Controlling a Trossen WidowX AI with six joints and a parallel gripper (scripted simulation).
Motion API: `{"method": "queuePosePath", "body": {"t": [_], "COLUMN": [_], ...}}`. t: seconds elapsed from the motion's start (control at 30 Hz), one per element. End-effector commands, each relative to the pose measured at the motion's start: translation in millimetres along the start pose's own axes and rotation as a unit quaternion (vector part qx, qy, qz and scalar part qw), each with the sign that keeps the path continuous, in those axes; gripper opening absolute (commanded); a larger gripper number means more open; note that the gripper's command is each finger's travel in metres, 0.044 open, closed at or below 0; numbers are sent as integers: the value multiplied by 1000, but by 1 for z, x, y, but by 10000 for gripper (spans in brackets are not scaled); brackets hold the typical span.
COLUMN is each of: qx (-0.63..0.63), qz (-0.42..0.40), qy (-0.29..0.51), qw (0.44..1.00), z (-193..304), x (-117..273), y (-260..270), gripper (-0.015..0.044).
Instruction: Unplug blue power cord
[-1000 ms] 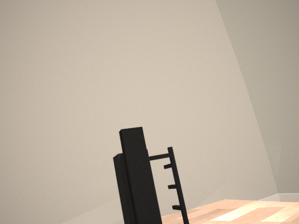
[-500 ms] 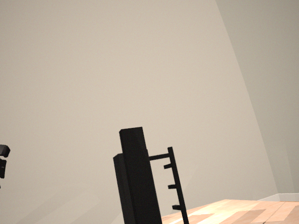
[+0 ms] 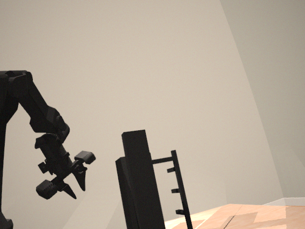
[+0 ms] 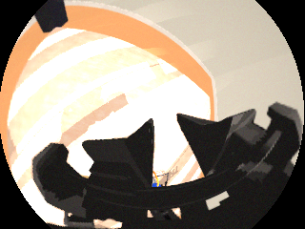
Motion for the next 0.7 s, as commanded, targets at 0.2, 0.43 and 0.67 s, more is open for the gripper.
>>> {"method": "queuePosePath", "body": {"t": [0.2, 0.43, 0.67], "qx": [-170, -196, -196], "qz": [-189, -271, -271], "qy": [134, 177, 177], "qw": [958, 926, 926], "z": [153, 212, 211], "x": [-28, -31, -32], "y": [-11, -2, -3], "gripper": [160, 160, 160]}}
Point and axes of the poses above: the point midway between the two fingers, 35 mm back from their tips, its own x axis back along the fingers, its own y axis across the jaws, z = x × y, the point moved 10 cm from there along x, back along the fingers, and after that the axes turned 10 degrees about x, right-handed, at the moved point
